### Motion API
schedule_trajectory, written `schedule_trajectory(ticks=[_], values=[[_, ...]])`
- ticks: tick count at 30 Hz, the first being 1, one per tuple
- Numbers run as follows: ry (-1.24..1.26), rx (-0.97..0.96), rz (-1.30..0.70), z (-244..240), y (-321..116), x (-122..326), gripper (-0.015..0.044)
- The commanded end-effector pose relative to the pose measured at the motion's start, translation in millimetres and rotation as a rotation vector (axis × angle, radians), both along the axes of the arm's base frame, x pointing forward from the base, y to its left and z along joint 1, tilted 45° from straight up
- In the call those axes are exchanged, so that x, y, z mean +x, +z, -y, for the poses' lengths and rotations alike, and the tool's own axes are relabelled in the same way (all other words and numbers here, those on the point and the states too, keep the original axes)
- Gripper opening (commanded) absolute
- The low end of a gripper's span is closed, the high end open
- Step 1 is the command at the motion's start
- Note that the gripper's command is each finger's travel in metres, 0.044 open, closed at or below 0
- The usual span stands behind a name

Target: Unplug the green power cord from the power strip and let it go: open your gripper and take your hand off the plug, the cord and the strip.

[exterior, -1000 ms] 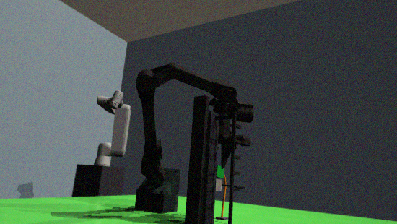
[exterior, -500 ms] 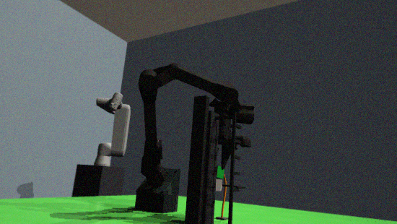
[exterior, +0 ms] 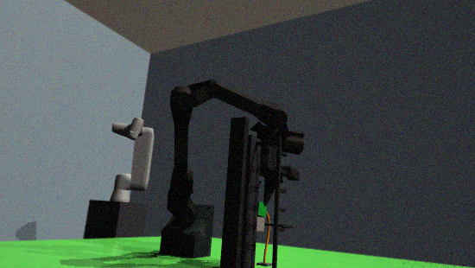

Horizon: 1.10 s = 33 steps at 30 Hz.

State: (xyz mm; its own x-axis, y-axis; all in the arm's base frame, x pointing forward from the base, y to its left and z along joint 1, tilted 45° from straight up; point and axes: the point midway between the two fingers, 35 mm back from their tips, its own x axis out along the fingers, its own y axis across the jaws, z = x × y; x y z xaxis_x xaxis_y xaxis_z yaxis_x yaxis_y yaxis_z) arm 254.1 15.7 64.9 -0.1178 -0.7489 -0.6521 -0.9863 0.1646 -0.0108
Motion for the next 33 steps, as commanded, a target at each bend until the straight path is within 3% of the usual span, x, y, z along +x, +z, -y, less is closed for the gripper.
schedule_trajectory(ticks=[1, 12, 24, 28, 33], values=[[0.005, 0.088, 0.027, -32, -19, 7, 0.0], [0.006, 0.088, 0.027, -46, -30, 9, 0.0], [0.008, 0.083, 0.025, -34, -26, 8, 0.0315], [0.008, 0.086, 0.026, -51, -36, 13, 0.042], [0.008, 0.087, 0.027, -85, -59, 17, 0.044]])
